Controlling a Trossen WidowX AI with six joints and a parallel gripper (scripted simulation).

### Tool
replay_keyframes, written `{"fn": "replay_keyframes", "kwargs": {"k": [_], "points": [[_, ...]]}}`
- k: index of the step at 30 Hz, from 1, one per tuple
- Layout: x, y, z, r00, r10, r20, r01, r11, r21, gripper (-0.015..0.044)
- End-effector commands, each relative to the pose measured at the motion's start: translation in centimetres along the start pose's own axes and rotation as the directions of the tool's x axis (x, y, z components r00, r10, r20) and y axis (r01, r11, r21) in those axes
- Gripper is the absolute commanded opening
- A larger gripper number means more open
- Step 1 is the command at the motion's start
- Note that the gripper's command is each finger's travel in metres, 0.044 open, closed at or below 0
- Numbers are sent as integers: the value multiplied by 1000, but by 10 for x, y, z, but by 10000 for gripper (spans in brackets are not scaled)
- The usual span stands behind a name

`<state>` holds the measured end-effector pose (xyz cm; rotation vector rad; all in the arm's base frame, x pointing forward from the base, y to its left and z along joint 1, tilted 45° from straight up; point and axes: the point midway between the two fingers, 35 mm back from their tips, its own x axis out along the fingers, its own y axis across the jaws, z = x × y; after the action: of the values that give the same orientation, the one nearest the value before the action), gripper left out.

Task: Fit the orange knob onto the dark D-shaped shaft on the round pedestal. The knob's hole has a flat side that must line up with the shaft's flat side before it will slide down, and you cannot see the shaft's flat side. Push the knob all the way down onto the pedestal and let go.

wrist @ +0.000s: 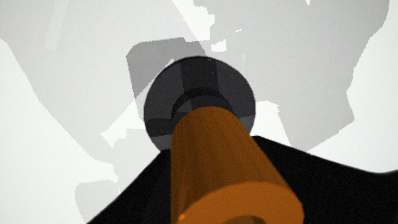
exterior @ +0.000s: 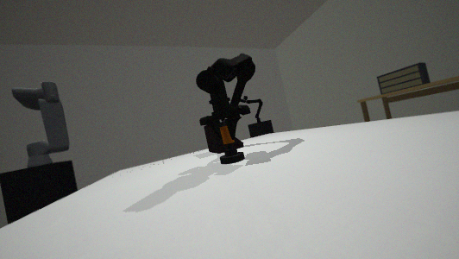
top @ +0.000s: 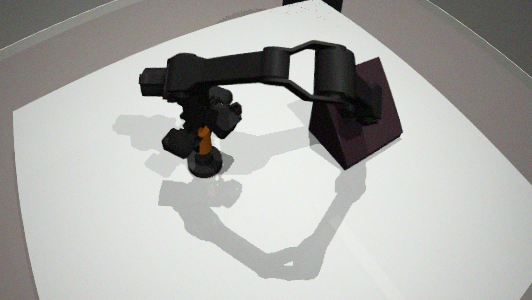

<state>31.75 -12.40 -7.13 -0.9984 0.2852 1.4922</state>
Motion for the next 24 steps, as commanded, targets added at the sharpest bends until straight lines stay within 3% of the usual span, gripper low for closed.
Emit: {"fn": "replay_keyframes", "kwargs": {"k": [1, 24], "points": [[-4, -1, -1, 1000, -4, -6, 4, 1000, -20, 0], [3, -1, -2, 1000, -5, -6, 4, 999, -46, 0]]}}
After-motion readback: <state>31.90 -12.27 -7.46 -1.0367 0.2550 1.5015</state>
